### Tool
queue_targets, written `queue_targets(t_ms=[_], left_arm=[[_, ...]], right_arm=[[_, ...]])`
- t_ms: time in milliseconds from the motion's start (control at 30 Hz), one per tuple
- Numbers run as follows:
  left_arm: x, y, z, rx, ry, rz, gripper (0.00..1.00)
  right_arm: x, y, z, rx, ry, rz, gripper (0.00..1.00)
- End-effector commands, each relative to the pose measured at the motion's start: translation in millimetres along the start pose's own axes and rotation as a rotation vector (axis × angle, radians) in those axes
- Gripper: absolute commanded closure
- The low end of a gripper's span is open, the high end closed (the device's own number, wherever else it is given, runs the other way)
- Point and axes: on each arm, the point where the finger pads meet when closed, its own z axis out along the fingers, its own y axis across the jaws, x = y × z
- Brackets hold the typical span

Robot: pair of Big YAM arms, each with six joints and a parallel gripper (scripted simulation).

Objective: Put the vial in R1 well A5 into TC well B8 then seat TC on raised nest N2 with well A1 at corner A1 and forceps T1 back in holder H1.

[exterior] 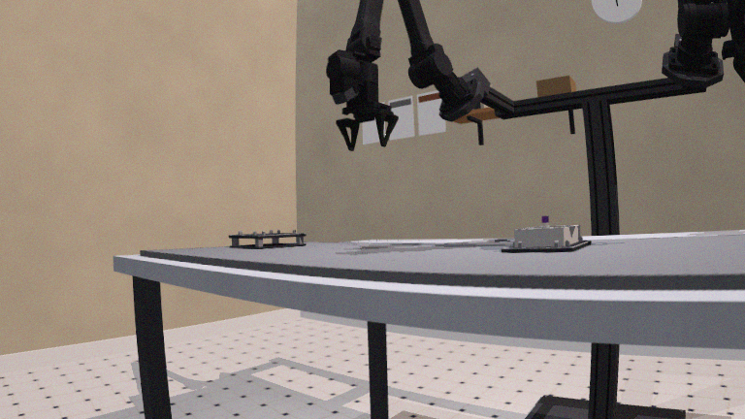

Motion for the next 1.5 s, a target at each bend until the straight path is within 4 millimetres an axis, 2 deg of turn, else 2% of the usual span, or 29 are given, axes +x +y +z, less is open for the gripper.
queue_targets(t_ms=[0, 267, 433, 667, 733, 1233, 1300, 1467], left_arm=[[-6.8, 3.0, -1.9, -0.006, -0.012, -0.015, 0.77], [-6.8, 3.0, -1.9, -0.006, -0.012, -0.015, 0.77], [-6.8, 3.0, -1.9, -0.006, -0.012, -0.015, 0.77], [-6.8, 3.0, -1.9, -0.006, -0.012, -0.015, 0.77], [-6.8, 3.0, -1.9, -0.006, -0.012, -0.015, 0.77], [-6.8, 3.0, -1.9, -0.006, -0.012, -0.015, 0.77], [-6.8, 3.0, -1.9, -0.006, -0.012, -0.015, 0.77], [-6.8, 3.0, -1.9, -0.006, -0.012, -0.015, 0.77]], right_arm=[[3.2, 20.1, 8.8, -0.024, 0.01, 0.007, 0.0], [-2.2, 42.4, 16.0, -0.023, 0.004, 0.008, 0.0], [-13.9, 60.5, 21.2, -0.023, -0.013, 0.013, 0.0], [-14.7, 88.1, 30.7, -0.024, -0.011, 0.013, 0.0], [-14.7, 88.1, 30.7, -0.024, -0.011, 0.013, 0.0], [-15.8, 146.7, 50.7, -0.027, -0.007, 0.012, 0.0], [-15.8, 146.7, 50.7, -0.027, -0.007, 0.012, 0.0], [-16.3, 166.1, 57.3, -0.028, -0.006, 0.011, 0.0]])
